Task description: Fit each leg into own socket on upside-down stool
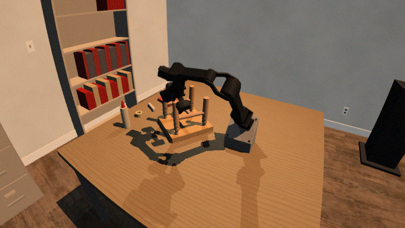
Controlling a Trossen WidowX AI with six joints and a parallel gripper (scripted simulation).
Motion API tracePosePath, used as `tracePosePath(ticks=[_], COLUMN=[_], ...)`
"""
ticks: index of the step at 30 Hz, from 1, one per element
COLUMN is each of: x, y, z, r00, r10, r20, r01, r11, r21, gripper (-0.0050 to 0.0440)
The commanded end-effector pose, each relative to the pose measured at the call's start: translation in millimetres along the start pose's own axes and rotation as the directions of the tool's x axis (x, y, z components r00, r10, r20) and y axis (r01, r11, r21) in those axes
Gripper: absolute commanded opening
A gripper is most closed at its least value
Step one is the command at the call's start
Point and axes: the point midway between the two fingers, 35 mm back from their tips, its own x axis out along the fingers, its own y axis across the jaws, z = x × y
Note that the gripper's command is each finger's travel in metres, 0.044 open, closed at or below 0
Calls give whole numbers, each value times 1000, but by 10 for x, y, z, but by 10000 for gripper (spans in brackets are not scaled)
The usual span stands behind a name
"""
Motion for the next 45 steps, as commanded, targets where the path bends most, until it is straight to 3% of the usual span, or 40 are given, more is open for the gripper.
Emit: tracePosePath(ticks=[1, 16, 21, 27, 32, 36, 38, 41, 45], x=[62, 15, -237, -271, -521, -539, -550, -717, -731], y=[121, -101, -181, -192, -268, -272, -272, -320, -323], z=[24, 1, 1, 0, -9, -10, -24, -39, -39], r00=[999, 1000, 1000, 1000, 1000, 1000, 998, 979, 977], r10=[46, 0, 0, 0, -5, -5, -55, -203, -214], r20=[2, 0, 0, 0, 0, 0, -1, 3, 3], r01=[-46, 0, 0, 0, 5, 5, 55, 203, 214], r11=[999, 1000, 1000, 1000, 1000, 1000, 998, 979, 977], r21=[-4, 0, 0, 0, 3, 3, 2, -4, -4], gripper=[440, 440, 440, 440, 440, 440, 440, 440, 440])
